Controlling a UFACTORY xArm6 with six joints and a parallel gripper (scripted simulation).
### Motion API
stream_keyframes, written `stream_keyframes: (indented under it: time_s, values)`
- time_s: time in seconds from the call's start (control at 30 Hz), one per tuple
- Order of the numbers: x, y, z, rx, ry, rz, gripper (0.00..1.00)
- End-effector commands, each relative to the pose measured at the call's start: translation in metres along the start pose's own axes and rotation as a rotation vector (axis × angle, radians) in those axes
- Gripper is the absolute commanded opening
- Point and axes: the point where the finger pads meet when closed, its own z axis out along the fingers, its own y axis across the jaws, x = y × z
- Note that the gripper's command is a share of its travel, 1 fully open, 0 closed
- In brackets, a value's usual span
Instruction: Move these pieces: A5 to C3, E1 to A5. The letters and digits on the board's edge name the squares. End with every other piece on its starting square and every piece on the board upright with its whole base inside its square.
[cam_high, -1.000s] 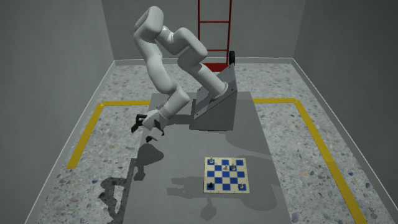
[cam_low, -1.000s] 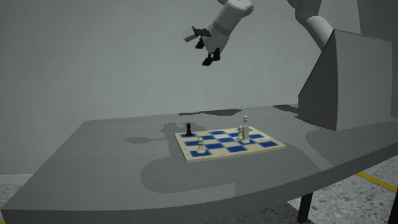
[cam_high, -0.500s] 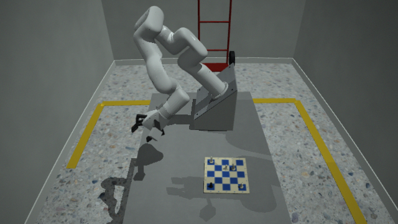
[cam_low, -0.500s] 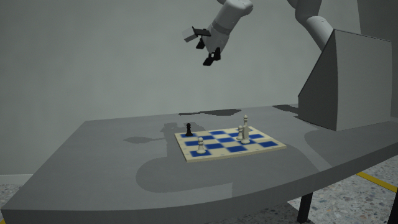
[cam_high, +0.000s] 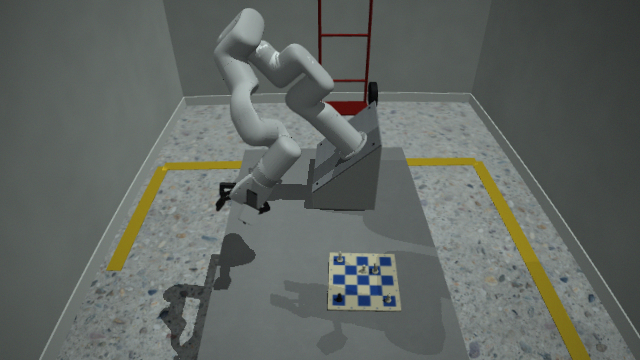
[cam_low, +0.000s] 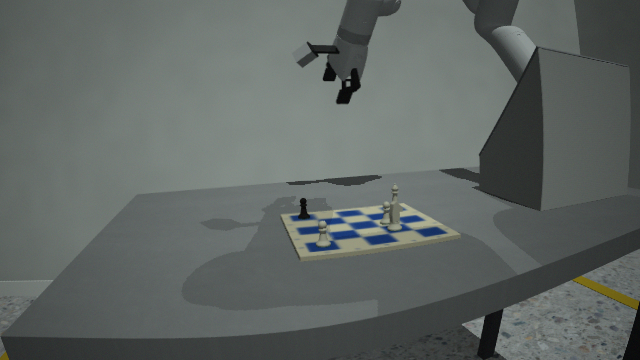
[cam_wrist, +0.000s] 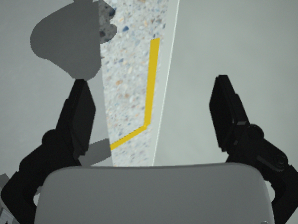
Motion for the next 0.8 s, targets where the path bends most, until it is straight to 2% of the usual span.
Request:
stream_keyframes:
  time_s: [0.0, 0.07, 0.17, 0.23, 0.27, 0.3, 0.33, 0.37, 0.4, 0.43, 0.47, 0.5, 0.53, 0.57, 0.6, 0.63, 0.73, 0.77]
  values:
    - [-0.006, -0.008, -0.009, 0.109, -0.066, 0.008, 1.00]
    - [-0.007, -0.014, -0.018, 0.185, -0.095, 0.015, 1.00]
    - [-0.007, -0.014, -0.018, 0.185, -0.095, 0.015, 1.00]
    - [-0.008, -0.022, -0.030, 0.271, -0.120, 0.022, 1.00]
    - [-0.008, -0.022, -0.030, 0.271, -0.120, 0.022, 1.00]
    - [-0.007, -0.026, -0.037, 0.319, -0.131, 0.026, 1.00]
    - [-0.007, -0.026, -0.037, 0.319, -0.131, 0.026, 1.00]
    - [-0.007, -0.031, -0.045, 0.369, -0.140, 0.030, 1.00]
    - [-0.007, -0.031, -0.045, 0.369, -0.140, 0.030, 1.00]
    - [-0.005, -0.035, -0.054, 0.423, -0.147, 0.034, 1.00]
    - [-0.005, -0.035, -0.054, 0.423, -0.147, 0.034, 1.00]
    - [-0.003, -0.039, -0.064, 0.478, -0.152, 0.038, 1.00]
    - [-0.003, -0.039, -0.064, 0.478, -0.152, 0.038, 1.00]
    - [-0.001, -0.043, -0.076, 0.537, -0.154, 0.042, 1.00]
    - [-0.001, -0.043, -0.076, 0.537, -0.154, 0.042, 1.00]
    - [0.002, -0.047, -0.088, 0.598, -0.154, 0.047, 1.00]
    - [0.002, -0.047, -0.088, 0.598, -0.154, 0.047, 1.00]
    - [0.006, -0.050, -0.101, 0.661, -0.150, 0.051, 1.00]
